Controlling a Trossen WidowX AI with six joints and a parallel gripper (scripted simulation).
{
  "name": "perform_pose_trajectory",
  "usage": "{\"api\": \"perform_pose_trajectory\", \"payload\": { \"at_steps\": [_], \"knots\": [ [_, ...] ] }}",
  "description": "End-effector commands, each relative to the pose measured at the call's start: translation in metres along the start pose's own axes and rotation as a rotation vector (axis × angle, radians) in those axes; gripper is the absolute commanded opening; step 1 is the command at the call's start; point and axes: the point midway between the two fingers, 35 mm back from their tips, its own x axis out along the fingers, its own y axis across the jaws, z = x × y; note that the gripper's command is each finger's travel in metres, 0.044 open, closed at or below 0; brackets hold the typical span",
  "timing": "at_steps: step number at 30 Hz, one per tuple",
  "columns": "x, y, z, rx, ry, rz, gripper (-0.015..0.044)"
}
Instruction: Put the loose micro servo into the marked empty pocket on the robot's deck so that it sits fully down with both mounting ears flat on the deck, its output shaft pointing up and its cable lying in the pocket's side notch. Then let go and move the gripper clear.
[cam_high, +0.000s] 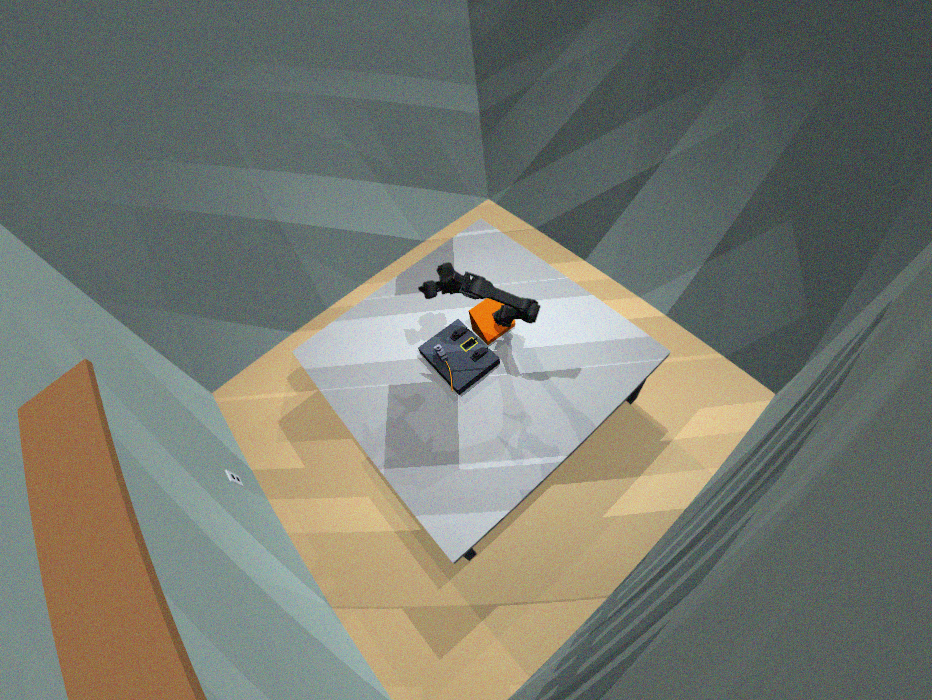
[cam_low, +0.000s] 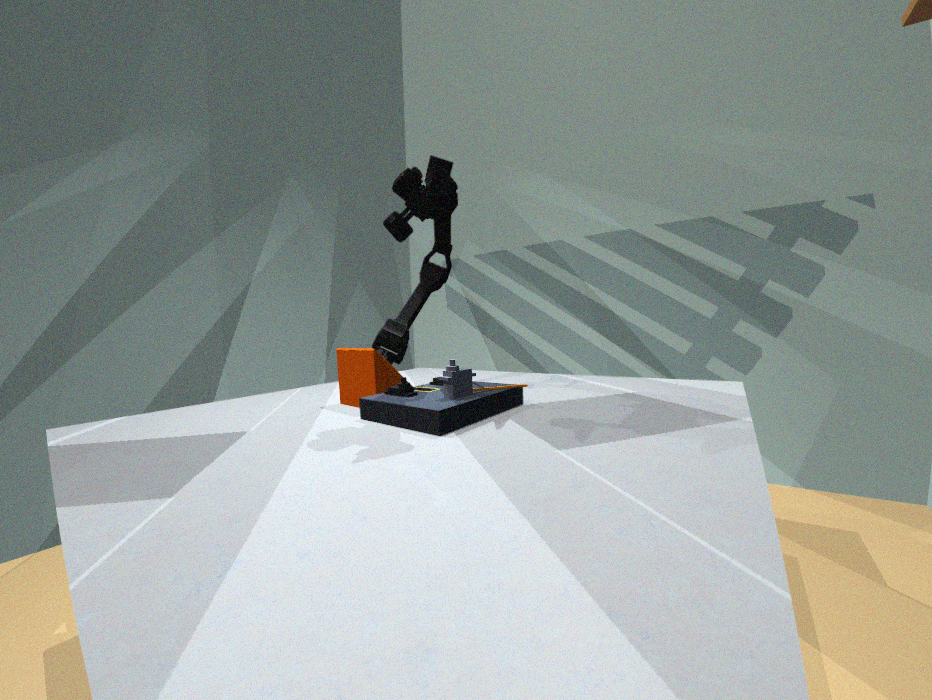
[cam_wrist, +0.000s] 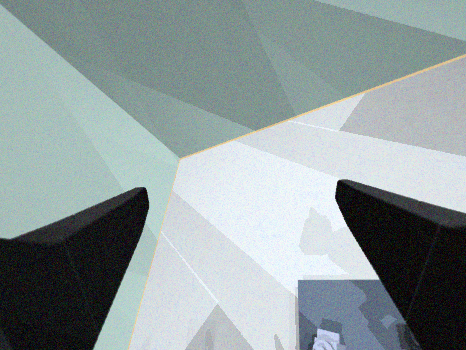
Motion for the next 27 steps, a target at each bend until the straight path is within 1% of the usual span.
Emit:
{"api": "perform_pose_trajectory", "payload": {
  "at_steps": [1, 7, 13, 20, 27],
  "knots": [
    [0.023, -0.004, -0.030, -0.022, 0.123, -0.054, 0.0440],
    [0.049, -0.012, -0.078, -0.045, 0.308, -0.138, 0.0440],
    [0.067, -0.024, -0.127, -0.056, 0.487, -0.235, 0.0440],
    [0.080, -0.040, -0.181, -0.055, 0.680, -0.363, 0.0440],
    [0.086, -0.056, -0.232, -0.038, 0.855, -0.507, 0.0440]
  ]
}}
